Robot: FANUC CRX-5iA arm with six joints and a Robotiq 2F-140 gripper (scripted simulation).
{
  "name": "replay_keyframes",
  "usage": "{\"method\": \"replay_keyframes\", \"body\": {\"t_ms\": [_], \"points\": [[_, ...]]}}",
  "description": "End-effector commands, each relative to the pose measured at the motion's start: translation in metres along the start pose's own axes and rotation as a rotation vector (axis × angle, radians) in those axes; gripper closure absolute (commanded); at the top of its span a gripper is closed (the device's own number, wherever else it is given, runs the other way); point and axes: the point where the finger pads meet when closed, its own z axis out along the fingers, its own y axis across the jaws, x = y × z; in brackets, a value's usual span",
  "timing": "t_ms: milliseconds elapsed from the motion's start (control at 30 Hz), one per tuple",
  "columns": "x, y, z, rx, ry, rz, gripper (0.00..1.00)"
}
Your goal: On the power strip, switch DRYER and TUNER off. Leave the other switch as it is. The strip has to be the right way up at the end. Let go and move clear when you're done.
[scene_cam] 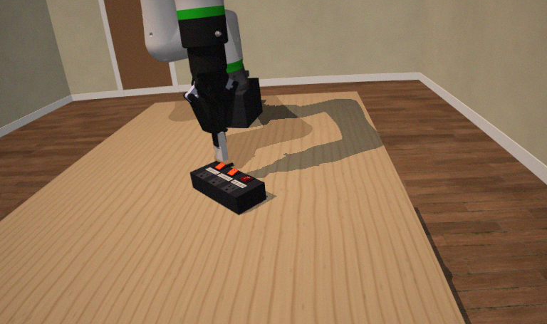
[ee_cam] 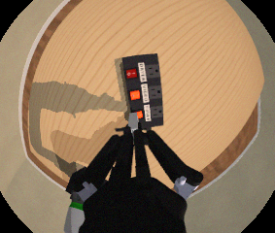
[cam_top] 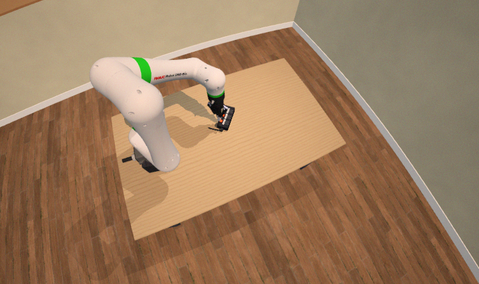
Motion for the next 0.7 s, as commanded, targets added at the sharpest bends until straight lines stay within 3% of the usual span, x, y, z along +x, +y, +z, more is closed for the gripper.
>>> {"method": "replay_keyframes", "body": {"t_ms": [0,667], "points": [[0.0002,0.0002,0.0028,0.0,0.0,0.0,1.0],[0.0002,0.0002,0.0066,0.0,0.0,0.0,1.0]]}}
